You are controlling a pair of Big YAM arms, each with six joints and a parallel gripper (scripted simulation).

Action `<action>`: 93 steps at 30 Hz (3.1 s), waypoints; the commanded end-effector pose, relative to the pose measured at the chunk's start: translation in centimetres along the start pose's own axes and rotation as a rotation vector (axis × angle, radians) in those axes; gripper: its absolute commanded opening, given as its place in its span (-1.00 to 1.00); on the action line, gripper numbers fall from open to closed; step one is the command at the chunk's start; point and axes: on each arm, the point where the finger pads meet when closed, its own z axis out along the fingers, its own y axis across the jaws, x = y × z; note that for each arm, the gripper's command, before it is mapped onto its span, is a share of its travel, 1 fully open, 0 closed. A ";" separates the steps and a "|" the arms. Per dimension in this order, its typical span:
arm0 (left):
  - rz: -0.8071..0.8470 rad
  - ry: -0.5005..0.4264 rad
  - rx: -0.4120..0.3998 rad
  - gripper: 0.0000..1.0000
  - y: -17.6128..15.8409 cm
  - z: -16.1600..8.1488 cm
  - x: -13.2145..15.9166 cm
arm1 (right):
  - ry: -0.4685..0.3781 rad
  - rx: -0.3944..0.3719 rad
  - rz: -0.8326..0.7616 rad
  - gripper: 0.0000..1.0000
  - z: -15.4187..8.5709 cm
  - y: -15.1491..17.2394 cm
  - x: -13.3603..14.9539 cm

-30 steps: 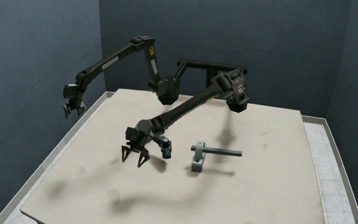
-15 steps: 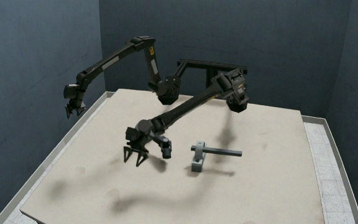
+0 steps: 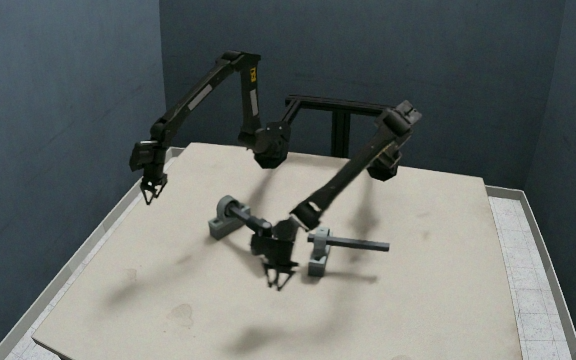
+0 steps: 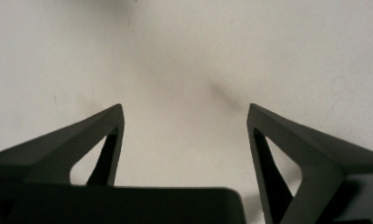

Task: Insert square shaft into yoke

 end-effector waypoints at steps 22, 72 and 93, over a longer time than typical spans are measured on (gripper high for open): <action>0.679 0.285 0.441 -0.07 5.0 -14.4 27.9 | 0.675 -0.373 -0.993 0.51 4.7 -5.5 28.8; 0.725 0.358 0.661 -0.07 0.7 -18.7 40.2 | 0.938 -0.461 -1.241 0.51 8.4 -8.0 42.9; 0.720 0.354 0.653 -0.07 0.9 -19.0 39.7 | 0.924 -0.467 -1.241 0.45 8.9 -7.9 43.0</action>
